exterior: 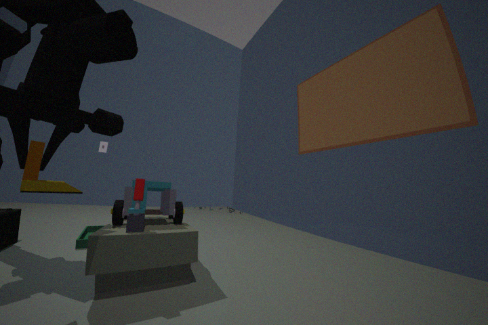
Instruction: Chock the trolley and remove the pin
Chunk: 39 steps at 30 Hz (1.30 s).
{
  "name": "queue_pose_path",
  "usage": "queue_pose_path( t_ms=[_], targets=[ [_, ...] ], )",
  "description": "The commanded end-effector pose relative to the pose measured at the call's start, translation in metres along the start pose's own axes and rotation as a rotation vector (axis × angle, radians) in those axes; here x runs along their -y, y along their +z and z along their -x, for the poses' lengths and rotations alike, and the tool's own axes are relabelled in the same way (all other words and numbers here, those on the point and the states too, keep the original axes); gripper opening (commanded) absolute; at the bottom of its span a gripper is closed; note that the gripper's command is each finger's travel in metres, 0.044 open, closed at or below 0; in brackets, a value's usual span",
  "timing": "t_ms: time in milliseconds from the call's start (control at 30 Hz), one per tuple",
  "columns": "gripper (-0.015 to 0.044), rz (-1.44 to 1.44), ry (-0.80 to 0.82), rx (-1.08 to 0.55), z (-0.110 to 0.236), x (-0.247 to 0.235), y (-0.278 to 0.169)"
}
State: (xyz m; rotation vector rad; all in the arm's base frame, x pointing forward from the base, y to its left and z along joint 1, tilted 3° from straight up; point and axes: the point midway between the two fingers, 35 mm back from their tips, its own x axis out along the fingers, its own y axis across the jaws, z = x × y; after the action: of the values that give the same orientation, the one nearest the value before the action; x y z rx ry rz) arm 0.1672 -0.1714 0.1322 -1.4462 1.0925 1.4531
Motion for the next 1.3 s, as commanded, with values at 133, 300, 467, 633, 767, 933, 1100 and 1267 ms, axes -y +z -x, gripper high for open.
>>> queue_pose_path(
  t_ms=[133,300,467,633,767,933,1100,1267],
  targets=[
    [0.0,-0.011,-0.006,0.0,0.0067,0.0016,-0.0005],
    [0.0,-0.149,-0.006,0.0,0.0067,0.0016,-0.0005],
    [0.0,-0.32,-0.005,0.0,0.0067,0.0017,-0.0005],
    [0.0,-0.493,-0.005,0.0,0.0067,0.0017,-0.0005],
    [0.0,-0.631,-0.004,0.0,0.0067,0.0017,-0.0005],
    [0.0,-0.804,-0.004,0.0,0.0067,0.0017,-0.0005],
    [0.0,-0.971,-0.003,-0.001,0.0067,0.0017,-0.0005],
    [0.0,-1.053,-0.003,-0.001,0.0067,0.0017,-0.0005]
  ],
)
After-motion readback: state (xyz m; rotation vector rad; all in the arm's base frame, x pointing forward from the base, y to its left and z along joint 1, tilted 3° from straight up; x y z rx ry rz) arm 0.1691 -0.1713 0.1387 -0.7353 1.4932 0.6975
